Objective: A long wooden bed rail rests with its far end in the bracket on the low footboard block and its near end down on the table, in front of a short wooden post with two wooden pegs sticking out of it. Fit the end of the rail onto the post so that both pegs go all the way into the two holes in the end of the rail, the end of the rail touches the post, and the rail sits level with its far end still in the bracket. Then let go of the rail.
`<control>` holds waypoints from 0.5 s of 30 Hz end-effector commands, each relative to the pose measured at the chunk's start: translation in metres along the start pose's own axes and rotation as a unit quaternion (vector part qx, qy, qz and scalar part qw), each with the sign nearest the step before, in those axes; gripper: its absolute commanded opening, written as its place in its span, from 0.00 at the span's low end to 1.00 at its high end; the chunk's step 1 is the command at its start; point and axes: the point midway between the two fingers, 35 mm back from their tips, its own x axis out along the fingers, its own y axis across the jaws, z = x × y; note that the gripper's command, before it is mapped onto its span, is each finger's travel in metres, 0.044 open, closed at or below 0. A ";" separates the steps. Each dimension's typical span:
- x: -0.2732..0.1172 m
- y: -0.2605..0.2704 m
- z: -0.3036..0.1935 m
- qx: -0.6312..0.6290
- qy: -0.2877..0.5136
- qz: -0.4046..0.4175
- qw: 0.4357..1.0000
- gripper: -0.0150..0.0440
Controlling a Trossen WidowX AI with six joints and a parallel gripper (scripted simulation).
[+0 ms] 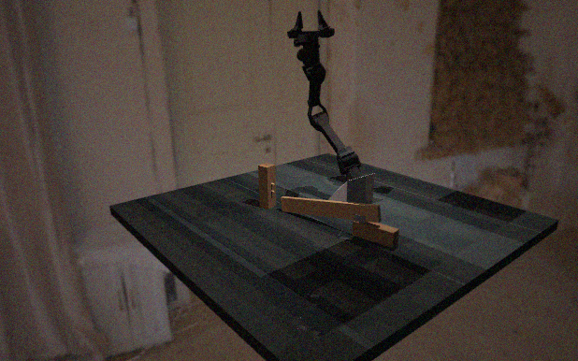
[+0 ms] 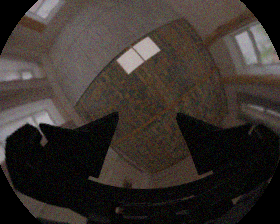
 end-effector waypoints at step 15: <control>-0.035 -0.038 0.154 -0.258 -0.201 -0.128 0.936 1.00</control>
